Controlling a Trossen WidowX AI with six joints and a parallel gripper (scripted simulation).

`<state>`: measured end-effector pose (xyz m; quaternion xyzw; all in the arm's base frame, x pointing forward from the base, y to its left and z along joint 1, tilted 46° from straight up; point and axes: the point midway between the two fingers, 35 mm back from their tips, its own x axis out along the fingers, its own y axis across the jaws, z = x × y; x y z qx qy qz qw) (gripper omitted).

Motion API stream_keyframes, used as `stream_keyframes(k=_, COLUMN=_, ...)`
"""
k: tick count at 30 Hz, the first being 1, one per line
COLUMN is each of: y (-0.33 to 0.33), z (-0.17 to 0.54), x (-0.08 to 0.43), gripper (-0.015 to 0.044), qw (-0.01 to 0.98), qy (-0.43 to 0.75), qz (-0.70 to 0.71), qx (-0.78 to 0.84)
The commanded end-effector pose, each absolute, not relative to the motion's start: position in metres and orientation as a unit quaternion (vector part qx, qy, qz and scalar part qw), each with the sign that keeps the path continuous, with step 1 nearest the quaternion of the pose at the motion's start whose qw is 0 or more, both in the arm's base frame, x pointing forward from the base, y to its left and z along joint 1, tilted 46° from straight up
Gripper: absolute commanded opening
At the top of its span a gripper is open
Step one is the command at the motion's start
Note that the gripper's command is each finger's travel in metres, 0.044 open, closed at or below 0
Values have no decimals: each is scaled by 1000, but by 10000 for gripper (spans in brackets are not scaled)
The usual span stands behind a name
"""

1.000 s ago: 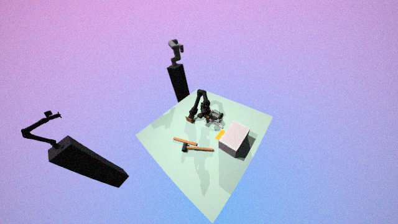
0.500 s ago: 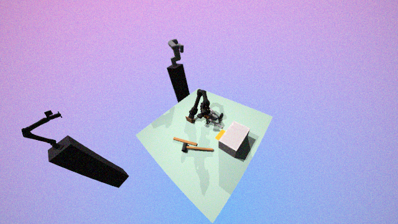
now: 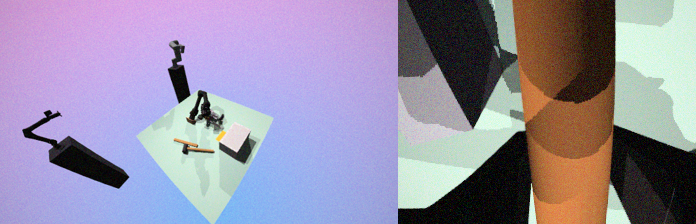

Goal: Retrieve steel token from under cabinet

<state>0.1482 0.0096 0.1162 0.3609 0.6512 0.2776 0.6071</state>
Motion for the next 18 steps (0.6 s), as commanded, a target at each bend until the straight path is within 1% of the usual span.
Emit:
stream_keyframes(k=1, y=9, z=116, x=148, gripper=0, qw=610, qy=647, qz=279, qx=361)
stream_keyframes(k=18, y=11, z=115, x=145, gripper=0, qw=607, qy=648, qz=282, qx=362)
